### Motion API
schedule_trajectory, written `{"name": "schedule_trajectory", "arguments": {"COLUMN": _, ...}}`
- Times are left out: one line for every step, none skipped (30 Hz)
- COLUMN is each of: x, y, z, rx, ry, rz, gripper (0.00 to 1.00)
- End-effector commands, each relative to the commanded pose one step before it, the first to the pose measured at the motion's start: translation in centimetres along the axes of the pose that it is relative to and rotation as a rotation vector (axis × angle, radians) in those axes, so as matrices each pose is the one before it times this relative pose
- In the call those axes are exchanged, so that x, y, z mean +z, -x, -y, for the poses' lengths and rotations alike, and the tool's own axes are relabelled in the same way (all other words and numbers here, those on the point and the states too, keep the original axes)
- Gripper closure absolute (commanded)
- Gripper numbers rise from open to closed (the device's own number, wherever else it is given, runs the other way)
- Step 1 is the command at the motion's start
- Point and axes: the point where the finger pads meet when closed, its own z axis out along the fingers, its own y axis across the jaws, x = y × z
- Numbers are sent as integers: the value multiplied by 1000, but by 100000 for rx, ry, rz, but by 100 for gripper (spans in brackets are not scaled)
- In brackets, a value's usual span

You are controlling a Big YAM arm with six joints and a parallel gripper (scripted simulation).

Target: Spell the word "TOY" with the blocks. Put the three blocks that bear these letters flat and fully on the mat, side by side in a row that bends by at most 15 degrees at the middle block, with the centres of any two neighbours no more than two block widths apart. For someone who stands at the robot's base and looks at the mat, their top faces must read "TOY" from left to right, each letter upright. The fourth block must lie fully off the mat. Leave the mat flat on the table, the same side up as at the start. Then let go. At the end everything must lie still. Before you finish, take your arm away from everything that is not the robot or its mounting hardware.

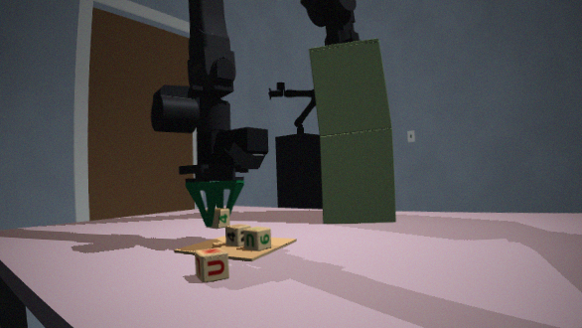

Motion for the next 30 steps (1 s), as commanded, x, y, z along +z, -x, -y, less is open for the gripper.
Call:
{"name": "schedule_trajectory", "arguments": {"x": 1545, "y": -582, "z": 47, "rx": 404, "ry": -719, "rz": 238, "gripper": 74}}
{"name": "schedule_trajectory", "arguments": {"x": 269, "y": -1, "z": -7, "rx": 0, "ry": 4, "rz": -1, "gripper": 74}}
{"name": "schedule_trajectory", "arguments": {"x": 226, "y": 0, "z": -6, "rx": 0, "ry": 3, "rz": -1, "gripper": 74}}
{"name": "schedule_trajectory", "arguments": {"x": 182, "y": 0, "z": -4, "rx": 0, "ry": 2, "rz": 0, "gripper": 74}}
{"name": "schedule_trajectory", "arguments": {"x": 140, "y": 0, "z": -3, "rx": 0, "ry": 2, "rz": 0, "gripper": 74}}
{"name": "schedule_trajectory", "arguments": {"x": 100, "y": 4, "z": -26, "rx": -5, "ry": 96, "rz": 17, "gripper": 74}}
{"name": "schedule_trajectory", "arguments": {"x": 64, "y": 9, "z": -53, "rx": 14, "ry": 207, "rz": 37, "gripper": 74}}
{"name": "schedule_trajectory", "arguments": {"x": 0, "y": 0, "z": 0, "rx": 0, "ry": 0, "rz": 0, "gripper": 74}}
{"name": "schedule_trajectory", "arguments": {"x": 0, "y": 0, "z": 0, "rx": 0, "ry": 0, "rz": 0, "gripper": 74}}
{"name": "schedule_trajectory", "arguments": {"x": -468, "y": -164, "z": 758, "rx": 359, "ry": -1481, "rz": -265, "gripper": 74}}
{"name": "schedule_trajectory", "arguments": {"x": 44, "y": 8, "z": -36, "rx": 0, "ry": 45, "rz": 8, "gripper": 74}}
{"name": "schedule_trajectory", "arguments": {"x": 15, "y": 4, "z": -18, "rx": -3, "ry": 32, "rz": 6, "gripper": 74}}
{"name": "schedule_trajectory", "arguments": {"x": -3, "y": 11, "z": -66, "rx": -7, "ry": 135, "rz": 24, "gripper": 74}}
{"name": "schedule_trajectory", "arguments": {"x": -9, "y": 28, "z": -165, "rx": -17, "ry": 310, "rz": 54, "gripper": 74}}
{"name": "schedule_trajectory", "arguments": {"x": -3, "y": 10, "z": -60, "rx": -6, "ry": 113, "rz": 20, "gripper": 74}}
{"name": "schedule_trajectory", "arguments": {"x": 0, "y": 1, "z": -8, "rx": -2, "ry": 25, "rz": 4, "gripper": 74}}
{"name": "schedule_trajectory", "arguments": {"x": 0, "y": 0, "z": 0, "rx": 0, "ry": 0, "rz": 0, "gripper": 74}}
{"name": "schedule_trajectory", "arguments": {"x": 0, "y": 0, "z": 0, "rx": 0, "ry": -1, "rz": 0, "gripper": 74}}
{"name": "schedule_trajectory", "arguments": {"x": 0, "y": 0, "z": 0, "rx": 0, "ry": 0, "rz": 0, "gripper": 74}}
{"name": "schedule_trajectory", "arguments": {"x": 0, "y": 0, "z": 0, "rx": 0, "ry": 1, "rz": 0, "gripper": 74}}
{"name": "schedule_trajectory", "arguments": {"x": 0, "y": 0, "z": 0, "rx": 0, "ry": 0, "rz": 0, "gripper": 74}}
{"name": "schedule_trajectory", "arguments": {"x": 0, "y": 0, "z": 0, "rx": 0, "ry": -1, "rz": 0, "gripper": 74}}
{"name": "schedule_trajectory", "arguments": {"x": 0, "y": 0, "z": 0, "rx": 0, "ry": 0, "rz": 0, "gripper": 74}}
{"name": "schedule_trajectory", "arguments": {"x": 0, "y": 0, "z": 0, "rx": 0, "ry": 0, "rz": 0, "gripper": 74}}
{"name": "schedule_trajectory", "arguments": {"x": 0, "y": 0, "z": 0, "rx": 0, "ry": 0, "rz": 0, "gripper": 74}}
{"name": "schedule_trajectory", "arguments": {"x": 0, "y": 0, "z": 0, "rx": 0, "ry": 0, "rz": 0, "gripper": 74}}
{"name": "schedule_trajectory", "arguments": {"x": 0, "y": 2, "z": -9, "rx": -3, "ry": 43, "rz": 7, "gripper": 74}}
{"name": "schedule_trajectory", "arguments": {"x": 0, "y": 0, "z": 0, "rx": 0, "ry": 0, "rz": 0, "gripper": 74}}
{"name": "schedule_trajectory", "arguments": {"x": 0, "y": 0, "z": 0, "rx": 0, "ry": 0, "rz": 0, "gripper": 74}}
{"name": "schedule_trajectory", "arguments": {"x": 0, "y": 0, "z": 0, "rx": 0, "ry": 0, "rz": 0, "gripper": 74}}
